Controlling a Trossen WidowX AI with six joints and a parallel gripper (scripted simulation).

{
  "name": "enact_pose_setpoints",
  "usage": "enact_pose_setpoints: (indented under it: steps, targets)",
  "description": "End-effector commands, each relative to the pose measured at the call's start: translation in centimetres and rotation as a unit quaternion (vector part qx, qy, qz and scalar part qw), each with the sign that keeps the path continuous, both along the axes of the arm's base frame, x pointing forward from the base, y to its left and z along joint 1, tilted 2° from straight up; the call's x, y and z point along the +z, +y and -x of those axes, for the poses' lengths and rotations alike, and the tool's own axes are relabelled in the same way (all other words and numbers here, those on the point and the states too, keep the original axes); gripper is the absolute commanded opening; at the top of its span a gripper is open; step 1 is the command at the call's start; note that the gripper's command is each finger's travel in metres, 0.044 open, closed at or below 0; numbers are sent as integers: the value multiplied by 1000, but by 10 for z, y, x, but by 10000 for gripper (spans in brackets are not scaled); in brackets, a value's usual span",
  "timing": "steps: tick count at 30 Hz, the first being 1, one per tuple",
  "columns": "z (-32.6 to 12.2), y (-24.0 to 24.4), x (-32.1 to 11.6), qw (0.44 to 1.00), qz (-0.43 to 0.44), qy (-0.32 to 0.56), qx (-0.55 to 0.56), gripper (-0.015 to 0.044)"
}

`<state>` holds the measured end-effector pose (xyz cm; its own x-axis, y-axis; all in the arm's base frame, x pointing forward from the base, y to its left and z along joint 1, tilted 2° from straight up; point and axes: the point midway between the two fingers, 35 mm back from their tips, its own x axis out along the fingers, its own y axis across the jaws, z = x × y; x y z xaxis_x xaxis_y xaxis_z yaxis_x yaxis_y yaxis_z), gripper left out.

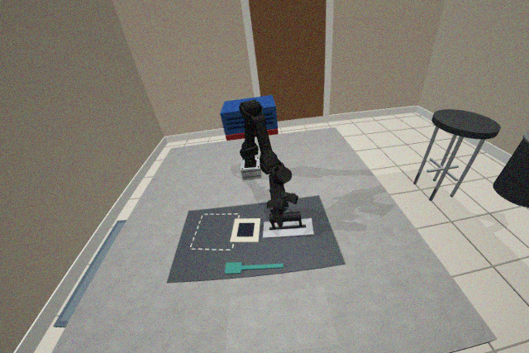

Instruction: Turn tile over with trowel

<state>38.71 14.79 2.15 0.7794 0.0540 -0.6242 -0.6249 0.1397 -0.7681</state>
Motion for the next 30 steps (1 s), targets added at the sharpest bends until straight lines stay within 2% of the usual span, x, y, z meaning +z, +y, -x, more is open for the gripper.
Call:
enact_pose_setpoints:
  steps: [1,30]
  targets:
    - [-1,-3,-1,1000,-2,-2,1,0]
    - [1,-50,-3,1000,0,-2,1,0]
